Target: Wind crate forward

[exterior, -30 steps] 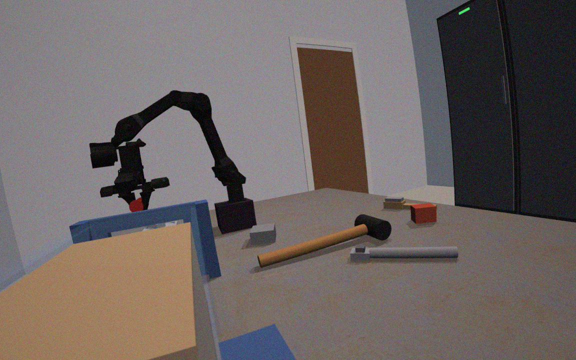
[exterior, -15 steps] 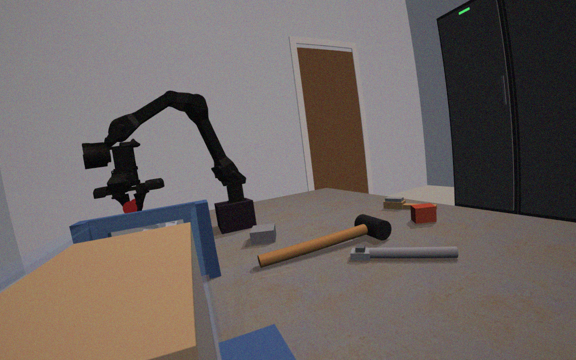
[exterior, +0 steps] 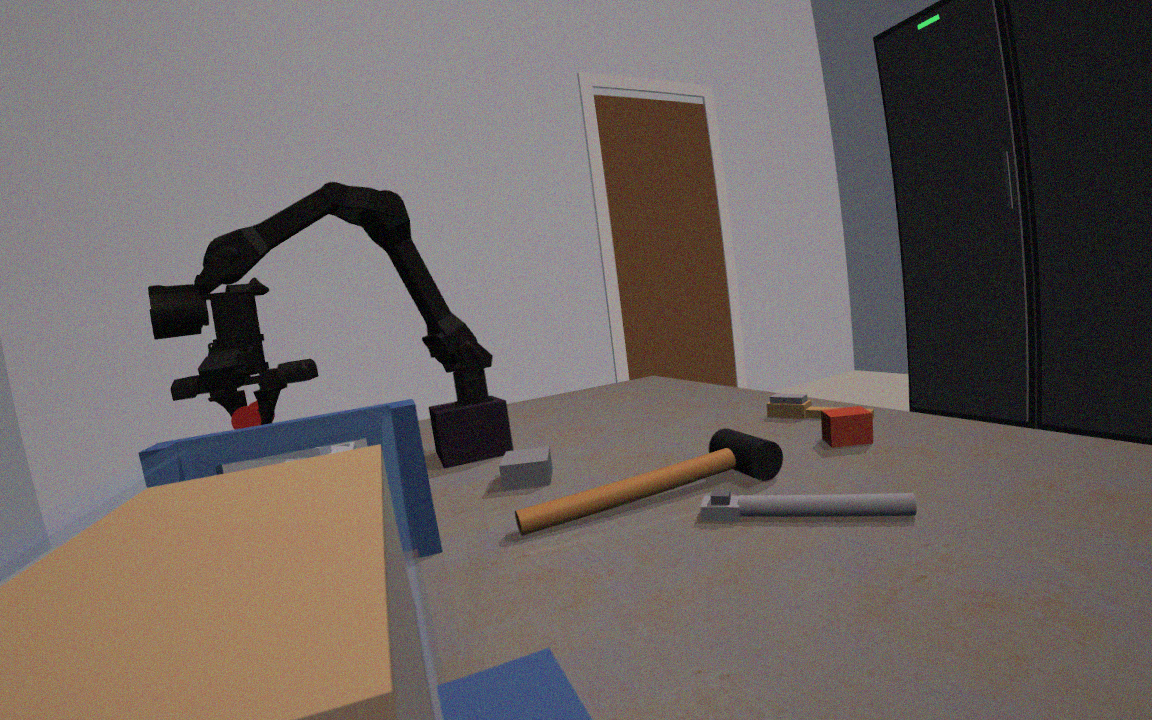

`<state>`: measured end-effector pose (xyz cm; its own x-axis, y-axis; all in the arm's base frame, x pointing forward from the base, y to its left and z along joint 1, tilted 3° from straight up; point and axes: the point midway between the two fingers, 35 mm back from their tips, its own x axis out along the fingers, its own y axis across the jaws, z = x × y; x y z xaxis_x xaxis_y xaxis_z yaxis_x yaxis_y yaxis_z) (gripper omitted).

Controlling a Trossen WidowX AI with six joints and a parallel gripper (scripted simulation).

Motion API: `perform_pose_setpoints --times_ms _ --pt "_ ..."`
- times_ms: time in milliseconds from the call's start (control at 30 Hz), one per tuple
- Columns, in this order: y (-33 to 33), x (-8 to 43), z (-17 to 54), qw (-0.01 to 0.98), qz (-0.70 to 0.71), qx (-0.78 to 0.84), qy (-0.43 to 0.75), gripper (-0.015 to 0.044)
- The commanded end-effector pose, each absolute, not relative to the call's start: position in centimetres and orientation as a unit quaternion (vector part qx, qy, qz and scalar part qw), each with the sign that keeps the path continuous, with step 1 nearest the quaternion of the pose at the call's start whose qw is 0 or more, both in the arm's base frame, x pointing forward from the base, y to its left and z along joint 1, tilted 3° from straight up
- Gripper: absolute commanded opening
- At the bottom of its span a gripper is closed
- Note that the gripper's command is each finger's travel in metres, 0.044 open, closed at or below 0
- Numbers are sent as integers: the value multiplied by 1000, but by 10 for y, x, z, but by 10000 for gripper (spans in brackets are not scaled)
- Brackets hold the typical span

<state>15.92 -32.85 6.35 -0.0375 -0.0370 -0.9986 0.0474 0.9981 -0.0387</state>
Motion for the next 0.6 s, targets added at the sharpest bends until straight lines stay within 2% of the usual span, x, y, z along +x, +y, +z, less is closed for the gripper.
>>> perform_pose_setpoints --times_ms 0,567 --pt "-332 168 61 696 -30 3 717 0" --pt "-337 189 61 697 -30 3 716 0"
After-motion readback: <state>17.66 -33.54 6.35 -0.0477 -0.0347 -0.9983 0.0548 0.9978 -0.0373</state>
